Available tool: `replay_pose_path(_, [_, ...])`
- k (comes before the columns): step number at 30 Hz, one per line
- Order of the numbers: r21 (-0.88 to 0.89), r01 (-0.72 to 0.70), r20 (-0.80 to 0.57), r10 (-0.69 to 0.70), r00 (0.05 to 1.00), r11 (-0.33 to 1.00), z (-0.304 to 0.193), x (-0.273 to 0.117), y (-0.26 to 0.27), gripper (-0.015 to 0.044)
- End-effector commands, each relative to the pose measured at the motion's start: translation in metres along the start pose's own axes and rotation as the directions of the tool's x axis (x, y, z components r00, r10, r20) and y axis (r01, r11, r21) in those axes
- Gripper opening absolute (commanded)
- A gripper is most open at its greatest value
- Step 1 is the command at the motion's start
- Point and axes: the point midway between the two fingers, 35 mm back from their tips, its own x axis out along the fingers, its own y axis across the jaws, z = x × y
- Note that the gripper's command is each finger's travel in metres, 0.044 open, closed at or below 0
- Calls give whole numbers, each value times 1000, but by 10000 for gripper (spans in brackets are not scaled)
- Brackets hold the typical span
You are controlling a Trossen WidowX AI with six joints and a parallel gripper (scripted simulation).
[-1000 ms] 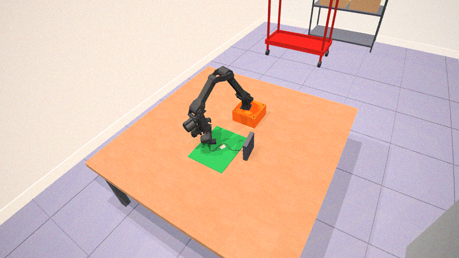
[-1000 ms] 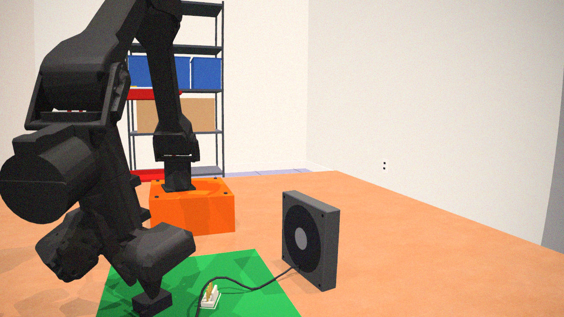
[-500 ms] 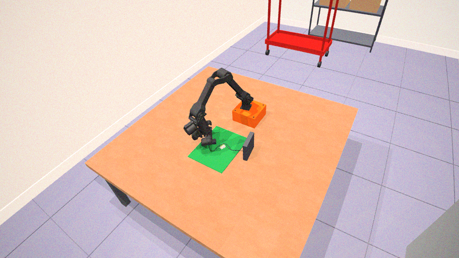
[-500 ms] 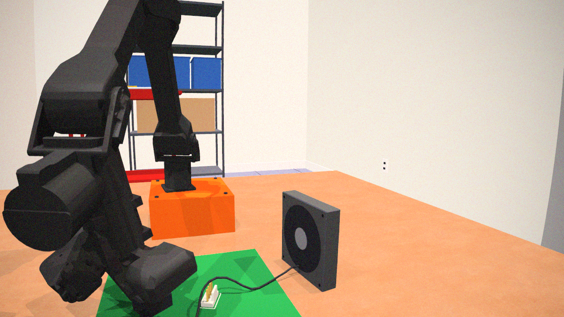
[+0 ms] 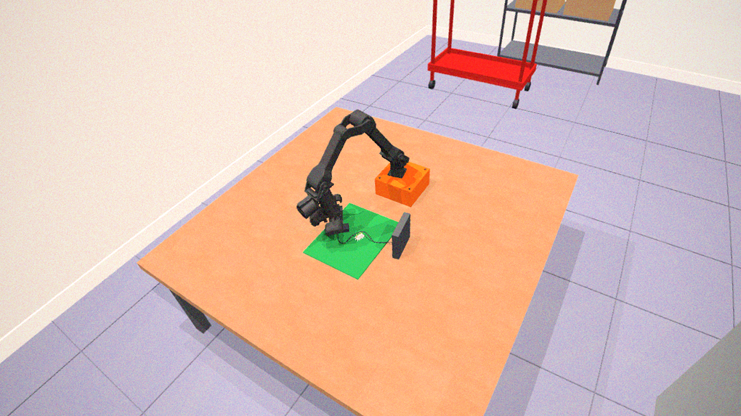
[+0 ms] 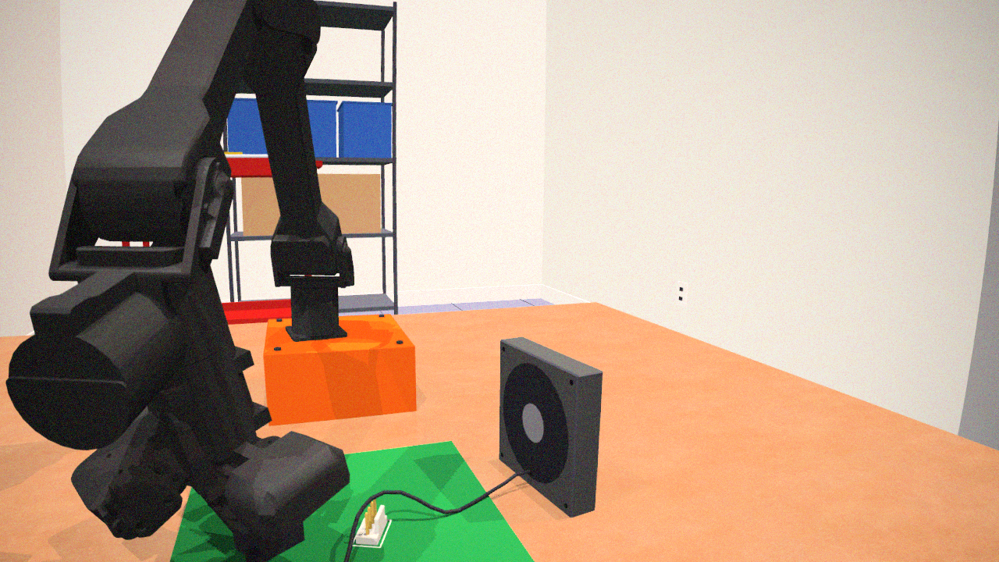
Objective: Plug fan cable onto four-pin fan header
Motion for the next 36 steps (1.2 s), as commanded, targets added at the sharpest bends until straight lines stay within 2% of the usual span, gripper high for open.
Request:
replay_pose_path(1, [0,-1,1,1,1000,1000,0,0,0,45])
replay_pose_path(4, [0,-1,1,1,1000,1000,0,-2,0,0])
replay_pose_path(32, [-1,-2,-5,2,1000,1000,-22,-82,0,0])
replay_pose_path(36, [-87,0,8,1,1000,996,-23,-82,0,0])
